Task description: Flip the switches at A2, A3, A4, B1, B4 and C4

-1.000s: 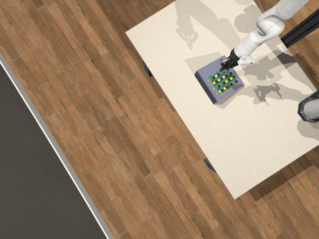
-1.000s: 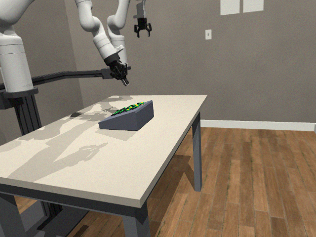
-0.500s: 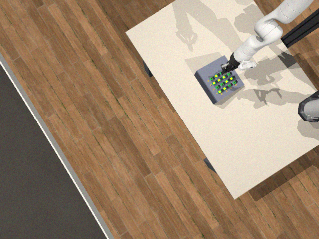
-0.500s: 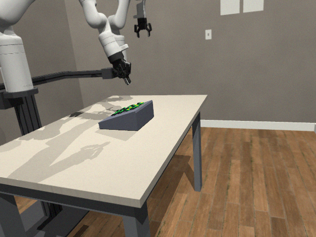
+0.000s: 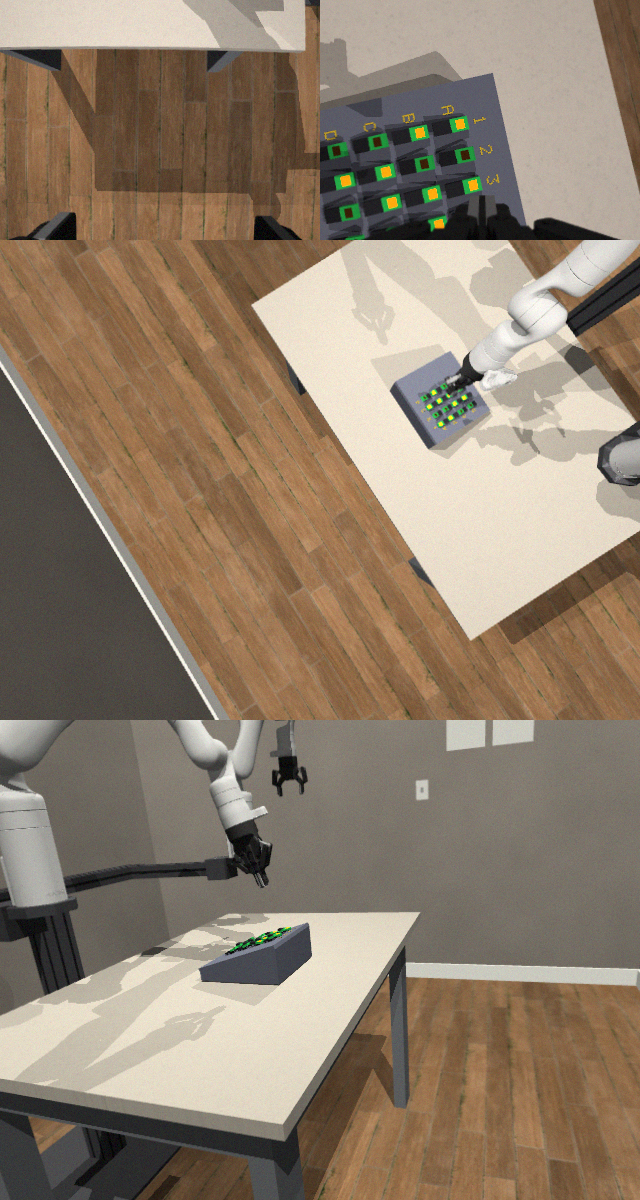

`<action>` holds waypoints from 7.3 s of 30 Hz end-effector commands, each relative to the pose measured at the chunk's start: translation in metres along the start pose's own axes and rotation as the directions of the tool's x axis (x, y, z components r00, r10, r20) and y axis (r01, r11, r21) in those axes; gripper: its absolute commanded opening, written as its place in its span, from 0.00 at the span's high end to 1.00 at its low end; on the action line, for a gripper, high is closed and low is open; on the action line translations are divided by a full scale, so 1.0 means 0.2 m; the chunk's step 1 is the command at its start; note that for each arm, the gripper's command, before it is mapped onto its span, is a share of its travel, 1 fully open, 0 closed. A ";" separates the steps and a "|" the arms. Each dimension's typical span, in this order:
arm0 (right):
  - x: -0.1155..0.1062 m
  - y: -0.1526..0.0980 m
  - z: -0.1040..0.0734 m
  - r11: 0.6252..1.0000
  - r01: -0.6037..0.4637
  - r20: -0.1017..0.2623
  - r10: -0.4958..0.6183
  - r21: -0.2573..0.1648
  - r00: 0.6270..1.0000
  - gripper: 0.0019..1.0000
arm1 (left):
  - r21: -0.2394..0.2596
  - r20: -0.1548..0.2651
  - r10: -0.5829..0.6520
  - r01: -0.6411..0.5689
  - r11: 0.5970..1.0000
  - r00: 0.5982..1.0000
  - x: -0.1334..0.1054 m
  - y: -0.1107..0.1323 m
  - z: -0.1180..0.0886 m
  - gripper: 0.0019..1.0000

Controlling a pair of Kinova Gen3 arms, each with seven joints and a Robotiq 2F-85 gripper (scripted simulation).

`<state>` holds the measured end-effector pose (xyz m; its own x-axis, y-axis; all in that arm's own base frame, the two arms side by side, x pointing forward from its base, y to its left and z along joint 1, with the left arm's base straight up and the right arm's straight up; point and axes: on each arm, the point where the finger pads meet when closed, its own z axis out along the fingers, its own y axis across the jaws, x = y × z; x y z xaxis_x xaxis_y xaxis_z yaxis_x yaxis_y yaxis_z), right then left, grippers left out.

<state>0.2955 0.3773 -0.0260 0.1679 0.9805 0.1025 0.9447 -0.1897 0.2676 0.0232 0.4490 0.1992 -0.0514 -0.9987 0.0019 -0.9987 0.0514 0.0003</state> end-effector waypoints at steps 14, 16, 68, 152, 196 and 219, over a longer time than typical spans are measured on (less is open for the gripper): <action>0.08 0.02 -0.02 0.992 0.097 0.033 -0.100 0.081 0.994 0.90 | 0.000 0.002 0.000 0.000 1.000 1.000 0.00 0.00 0.00 0.00; 0.09 0.02 -0.02 0.990 0.108 0.035 -0.112 0.091 0.993 0.90 | 0.000 0.002 0.000 0.000 1.000 1.000 0.00 0.00 0.00 0.00; 0.14 0.02 0.04 0.972 0.178 0.051 -0.188 0.150 0.981 0.90 | 0.000 0.002 0.000 0.000 1.000 1.000 0.00 0.00 0.00 0.00; 0.10 -0.05 0.54 0.972 0.178 0.051 -0.188 0.150 0.981 0.90 | 0.000 0.002 0.000 0.000 1.000 1.000 0.00 0.00 0.00 0.00; 0.10 -0.06 0.60 0.972 0.178 0.051 -0.188 0.150 0.981 0.90 | 0.000 0.002 0.000 0.000 1.000 1.000 0.00 0.00 0.00 0.00; 0.11 -0.04 0.46 0.972 0.178 0.051 -0.188 0.150 0.981 0.90 | 0.000 0.002 0.000 0.000 1.000 1.000 0.00 0.00 0.00 0.00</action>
<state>0.3179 0.4041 -0.1148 0.0015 1.0000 -0.0001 0.9910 -0.0015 0.1338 0.0232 0.4490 0.1992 -0.0514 -0.9987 0.0019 -0.9987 0.0514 0.0003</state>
